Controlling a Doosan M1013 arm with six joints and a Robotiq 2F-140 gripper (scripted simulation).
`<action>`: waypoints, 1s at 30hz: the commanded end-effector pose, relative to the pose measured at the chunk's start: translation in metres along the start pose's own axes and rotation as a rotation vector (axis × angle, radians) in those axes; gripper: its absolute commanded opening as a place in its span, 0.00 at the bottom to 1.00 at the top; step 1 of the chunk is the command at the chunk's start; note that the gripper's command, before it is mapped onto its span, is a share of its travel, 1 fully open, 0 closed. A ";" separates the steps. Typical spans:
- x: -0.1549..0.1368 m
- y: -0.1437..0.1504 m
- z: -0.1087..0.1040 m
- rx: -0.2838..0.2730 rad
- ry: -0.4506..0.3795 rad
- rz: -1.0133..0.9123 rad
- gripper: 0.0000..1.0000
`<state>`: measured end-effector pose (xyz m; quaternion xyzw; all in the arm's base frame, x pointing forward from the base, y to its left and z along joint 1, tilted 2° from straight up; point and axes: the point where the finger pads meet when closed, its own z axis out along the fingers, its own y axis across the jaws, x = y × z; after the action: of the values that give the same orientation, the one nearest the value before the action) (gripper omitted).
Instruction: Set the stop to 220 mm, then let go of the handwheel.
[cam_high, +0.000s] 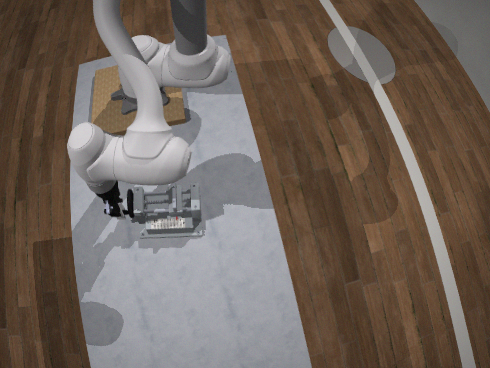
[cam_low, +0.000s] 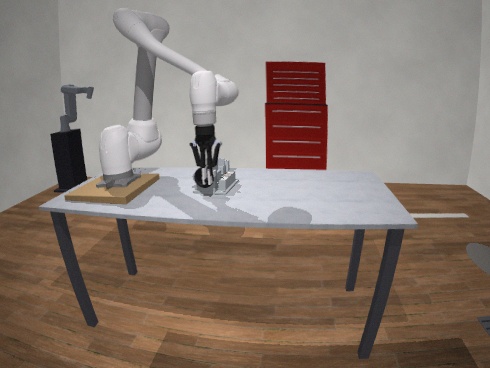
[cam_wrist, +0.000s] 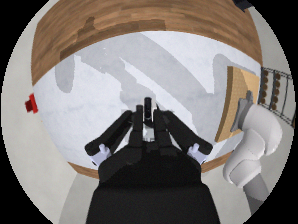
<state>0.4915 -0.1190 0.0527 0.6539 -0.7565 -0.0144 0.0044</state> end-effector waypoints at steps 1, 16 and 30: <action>0.000 0.001 -0.004 -0.001 0.000 0.000 0.04; 0.000 0.011 -0.019 -0.001 0.000 0.000 0.04; 0.000 0.025 -0.026 -0.001 0.000 0.000 0.04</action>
<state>0.4723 -0.1165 0.0779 0.6538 -0.7565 -0.0140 0.0041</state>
